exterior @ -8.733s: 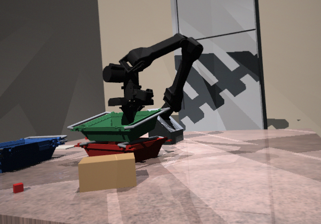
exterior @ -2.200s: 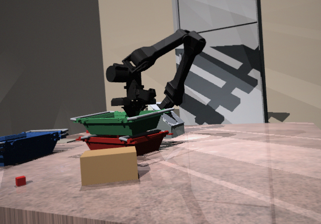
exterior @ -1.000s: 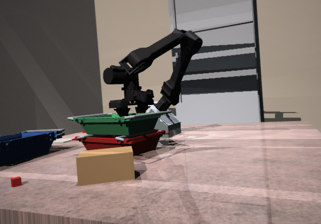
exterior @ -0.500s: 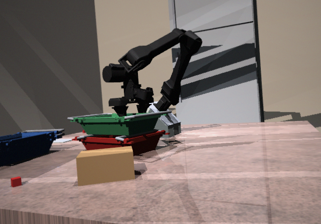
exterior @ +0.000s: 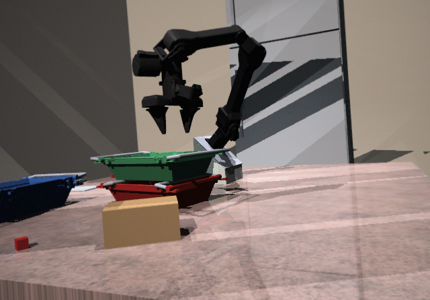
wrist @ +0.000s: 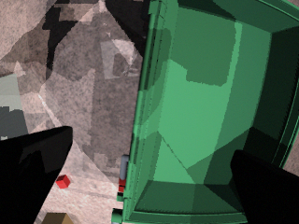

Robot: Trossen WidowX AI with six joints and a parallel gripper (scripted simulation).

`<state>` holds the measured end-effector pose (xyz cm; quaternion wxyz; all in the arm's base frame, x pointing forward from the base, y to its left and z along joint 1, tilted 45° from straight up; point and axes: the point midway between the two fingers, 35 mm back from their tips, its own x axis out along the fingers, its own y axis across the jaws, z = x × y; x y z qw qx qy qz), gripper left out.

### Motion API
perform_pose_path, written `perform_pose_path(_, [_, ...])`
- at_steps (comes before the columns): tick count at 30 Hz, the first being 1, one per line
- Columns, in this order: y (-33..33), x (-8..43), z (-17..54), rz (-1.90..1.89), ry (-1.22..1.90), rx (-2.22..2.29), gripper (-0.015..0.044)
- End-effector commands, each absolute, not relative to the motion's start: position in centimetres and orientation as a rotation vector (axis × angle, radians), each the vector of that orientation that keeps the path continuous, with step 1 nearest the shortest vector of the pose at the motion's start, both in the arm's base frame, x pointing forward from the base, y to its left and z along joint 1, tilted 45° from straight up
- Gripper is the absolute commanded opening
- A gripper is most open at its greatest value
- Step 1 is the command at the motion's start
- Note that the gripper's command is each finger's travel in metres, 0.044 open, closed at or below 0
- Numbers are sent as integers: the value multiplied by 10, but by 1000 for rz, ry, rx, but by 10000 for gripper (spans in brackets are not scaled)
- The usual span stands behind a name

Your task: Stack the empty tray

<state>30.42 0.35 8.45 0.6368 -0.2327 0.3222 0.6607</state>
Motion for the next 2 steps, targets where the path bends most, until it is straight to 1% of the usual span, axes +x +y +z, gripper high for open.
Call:
perform_pose_path(1, [-4,303,94,1516,735,-536,440])
perform_pose_path(2, [0,302,89,1509,735,-533,440])
